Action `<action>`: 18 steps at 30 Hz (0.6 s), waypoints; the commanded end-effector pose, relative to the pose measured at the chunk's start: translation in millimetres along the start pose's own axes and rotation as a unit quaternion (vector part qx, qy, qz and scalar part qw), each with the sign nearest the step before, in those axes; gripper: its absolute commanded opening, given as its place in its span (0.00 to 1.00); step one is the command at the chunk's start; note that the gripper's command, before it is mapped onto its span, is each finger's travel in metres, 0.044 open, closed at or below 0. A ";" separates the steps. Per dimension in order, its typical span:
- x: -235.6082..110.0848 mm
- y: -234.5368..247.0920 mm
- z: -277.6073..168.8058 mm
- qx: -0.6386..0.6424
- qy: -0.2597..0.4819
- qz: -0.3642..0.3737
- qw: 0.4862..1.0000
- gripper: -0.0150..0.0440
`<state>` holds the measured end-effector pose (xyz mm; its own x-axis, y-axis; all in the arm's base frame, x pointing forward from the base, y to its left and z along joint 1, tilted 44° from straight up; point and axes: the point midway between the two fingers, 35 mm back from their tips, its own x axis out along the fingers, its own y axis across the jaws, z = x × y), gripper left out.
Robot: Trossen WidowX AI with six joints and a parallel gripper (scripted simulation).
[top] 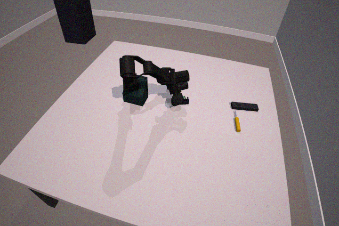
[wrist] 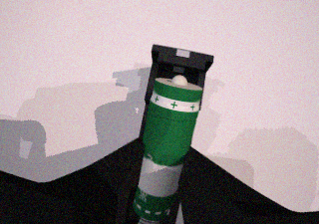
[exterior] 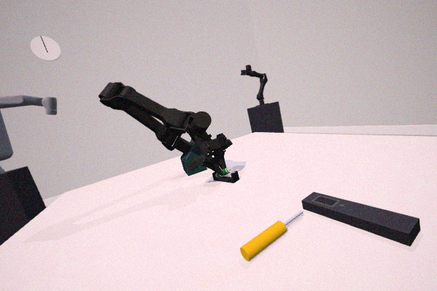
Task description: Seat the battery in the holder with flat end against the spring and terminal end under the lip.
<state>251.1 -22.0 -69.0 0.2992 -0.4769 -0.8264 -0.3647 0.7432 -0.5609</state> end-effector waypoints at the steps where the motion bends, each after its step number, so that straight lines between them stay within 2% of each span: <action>1: 3.0 2.4 -4.2 -0.002 0.019 0.003 1.000 0.36; 18: 7.2 2.8 -1.9 0.004 0.066 0.008 0.998 0.36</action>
<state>255.3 -22.8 -72.7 0.2086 -0.5119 -0.8333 -0.3559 0.7539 -0.5522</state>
